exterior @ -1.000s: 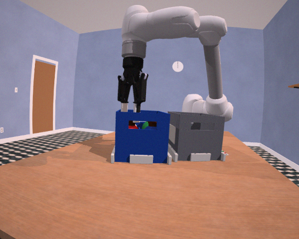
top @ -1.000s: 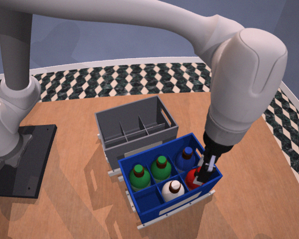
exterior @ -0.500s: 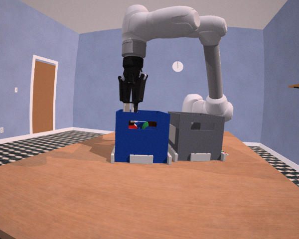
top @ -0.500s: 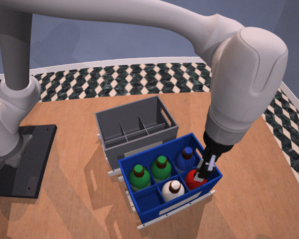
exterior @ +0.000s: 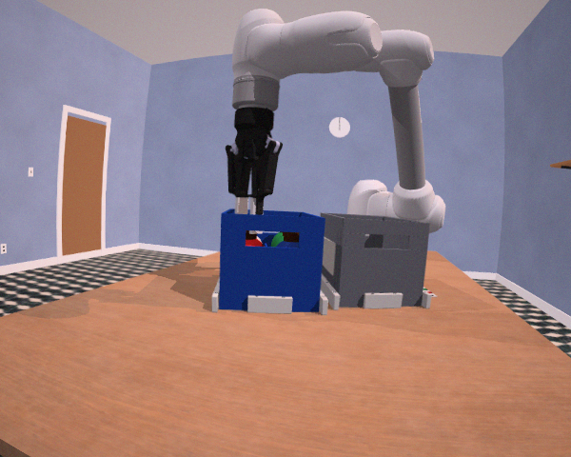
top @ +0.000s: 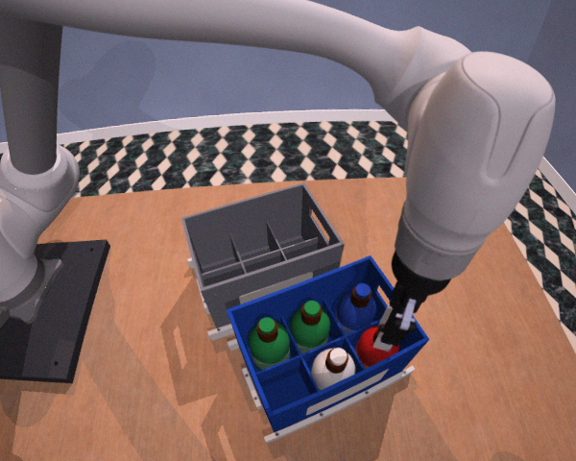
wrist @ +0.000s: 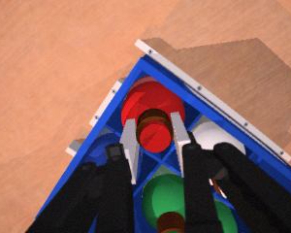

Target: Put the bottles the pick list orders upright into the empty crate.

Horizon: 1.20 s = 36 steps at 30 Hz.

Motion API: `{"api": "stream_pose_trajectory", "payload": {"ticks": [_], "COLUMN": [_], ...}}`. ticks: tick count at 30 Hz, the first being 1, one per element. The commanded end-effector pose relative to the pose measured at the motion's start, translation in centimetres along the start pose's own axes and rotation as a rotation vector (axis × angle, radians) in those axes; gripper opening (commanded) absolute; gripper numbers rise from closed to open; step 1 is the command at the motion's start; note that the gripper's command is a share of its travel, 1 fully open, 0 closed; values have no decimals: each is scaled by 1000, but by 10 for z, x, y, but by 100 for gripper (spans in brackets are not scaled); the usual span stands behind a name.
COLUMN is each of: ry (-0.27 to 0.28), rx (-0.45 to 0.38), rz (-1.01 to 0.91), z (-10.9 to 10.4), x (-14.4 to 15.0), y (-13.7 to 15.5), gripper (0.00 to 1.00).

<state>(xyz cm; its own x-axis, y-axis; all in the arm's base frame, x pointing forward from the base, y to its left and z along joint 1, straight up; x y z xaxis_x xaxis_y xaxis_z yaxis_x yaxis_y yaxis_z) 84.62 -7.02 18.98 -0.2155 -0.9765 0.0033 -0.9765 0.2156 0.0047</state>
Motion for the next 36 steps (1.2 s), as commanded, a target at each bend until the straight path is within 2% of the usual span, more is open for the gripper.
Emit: {"api": "stream_pose_trajectory", "payload": {"ticks": [1, 20, 36], "ry": [0, 0, 0], "rx": [0, 0, 0], "rz": [0, 0, 0], "z": [0, 0, -24], "x": [0, 0, 0], "y": [0, 0, 0], "gripper": [0, 0, 0]}}
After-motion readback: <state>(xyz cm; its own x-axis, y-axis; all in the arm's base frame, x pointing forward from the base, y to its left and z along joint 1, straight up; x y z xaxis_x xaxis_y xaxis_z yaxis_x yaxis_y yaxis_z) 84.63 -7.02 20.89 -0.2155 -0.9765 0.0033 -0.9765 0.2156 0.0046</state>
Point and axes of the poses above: the point where the finger pads meet when closed, its own z axis out along the fingers, its own x axis across the jaws, y = z × x, the point moved 5 cm from there along -z, back along the fingers, and after that the axes turned 4 degrees about -z, right-handed, at the moved point
